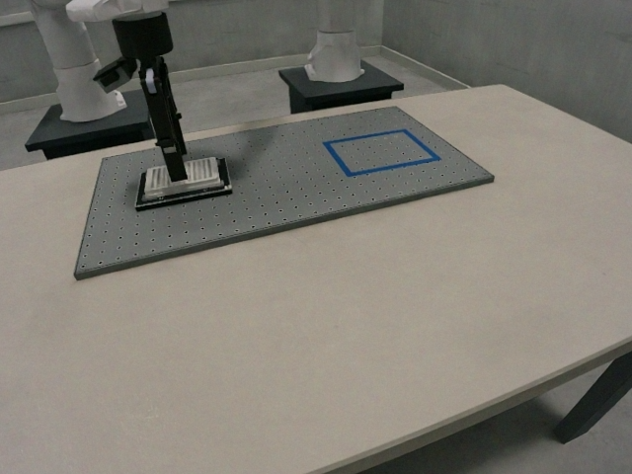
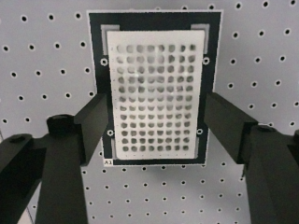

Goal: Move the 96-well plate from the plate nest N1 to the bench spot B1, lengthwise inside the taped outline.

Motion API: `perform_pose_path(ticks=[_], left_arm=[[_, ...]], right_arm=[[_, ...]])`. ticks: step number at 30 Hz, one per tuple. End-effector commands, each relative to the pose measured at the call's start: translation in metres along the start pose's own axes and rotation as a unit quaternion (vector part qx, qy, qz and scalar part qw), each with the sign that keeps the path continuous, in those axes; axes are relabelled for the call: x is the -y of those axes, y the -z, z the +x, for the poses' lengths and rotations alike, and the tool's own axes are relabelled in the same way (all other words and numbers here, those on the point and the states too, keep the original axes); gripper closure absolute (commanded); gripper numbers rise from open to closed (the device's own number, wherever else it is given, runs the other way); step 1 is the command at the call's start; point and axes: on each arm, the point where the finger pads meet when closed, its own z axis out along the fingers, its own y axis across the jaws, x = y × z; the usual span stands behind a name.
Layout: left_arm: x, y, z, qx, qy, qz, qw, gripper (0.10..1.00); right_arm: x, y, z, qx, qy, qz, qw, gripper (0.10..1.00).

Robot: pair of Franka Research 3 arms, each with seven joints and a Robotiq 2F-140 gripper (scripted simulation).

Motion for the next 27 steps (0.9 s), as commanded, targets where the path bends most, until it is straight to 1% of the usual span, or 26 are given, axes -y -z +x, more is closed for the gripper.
perform_pose_path(ticks=[1,13,14,27], left_arm=[[-0.0002,-0.0017,0.0001,0.000,0.001,0.000,1.0000,0.465],[-0.0002,-0.0017,0.0001,0.000,0.001,0.000,1.0000,0.465],[-0.0002,-0.0017,0.0001,0.000,0.001,0.000,1.0000,0.400],[-0.0002,-0.0017,0.0001,0.000,0.001,0.000,1.0000,0.400]], right_arm=[[0.0000,0.0001,0.0000,0.000,0.000,0.000,1.0000,0.098],[0.0000,0.0001,0.0000,0.000,0.000,0.000,1.0000,0.098],[0.0000,0.0001,0.0000,0.000,0.000,0.000,1.0000,0.098],[0.0000,0.0001,0.0000,0.000,0.000,0.000,1.0000,0.098]])
